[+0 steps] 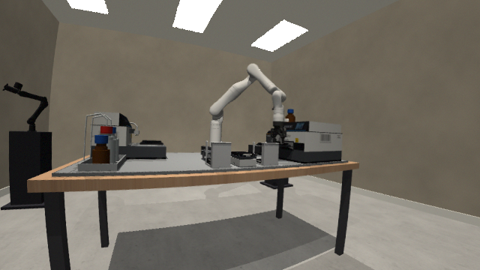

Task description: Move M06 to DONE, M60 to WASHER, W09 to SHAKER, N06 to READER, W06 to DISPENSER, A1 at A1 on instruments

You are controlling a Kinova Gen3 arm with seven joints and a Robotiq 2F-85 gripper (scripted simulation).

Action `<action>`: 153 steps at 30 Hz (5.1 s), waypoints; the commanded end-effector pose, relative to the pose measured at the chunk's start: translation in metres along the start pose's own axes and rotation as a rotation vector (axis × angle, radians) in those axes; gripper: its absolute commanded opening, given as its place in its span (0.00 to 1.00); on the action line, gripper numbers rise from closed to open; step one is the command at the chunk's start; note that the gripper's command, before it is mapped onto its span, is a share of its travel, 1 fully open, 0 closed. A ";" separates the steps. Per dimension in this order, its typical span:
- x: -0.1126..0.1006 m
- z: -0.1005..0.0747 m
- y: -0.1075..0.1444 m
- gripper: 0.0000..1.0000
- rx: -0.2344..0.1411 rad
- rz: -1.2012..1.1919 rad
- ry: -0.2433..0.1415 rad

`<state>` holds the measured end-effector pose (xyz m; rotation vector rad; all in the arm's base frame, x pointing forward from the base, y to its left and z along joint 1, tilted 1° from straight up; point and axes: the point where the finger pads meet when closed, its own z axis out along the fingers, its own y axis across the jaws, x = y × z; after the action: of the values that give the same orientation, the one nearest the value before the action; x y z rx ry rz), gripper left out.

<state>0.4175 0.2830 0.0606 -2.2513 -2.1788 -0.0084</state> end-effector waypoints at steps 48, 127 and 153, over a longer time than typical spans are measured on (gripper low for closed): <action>0.000 -0.003 0.000 0.94 -0.001 0.000 0.001; 0.000 -0.065 0.000 0.94 -0.001 0.000 0.001; 0.000 -0.094 0.000 0.94 -0.001 0.000 0.001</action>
<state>0.4177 0.2821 0.1500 -2.2514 -2.1790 -0.0083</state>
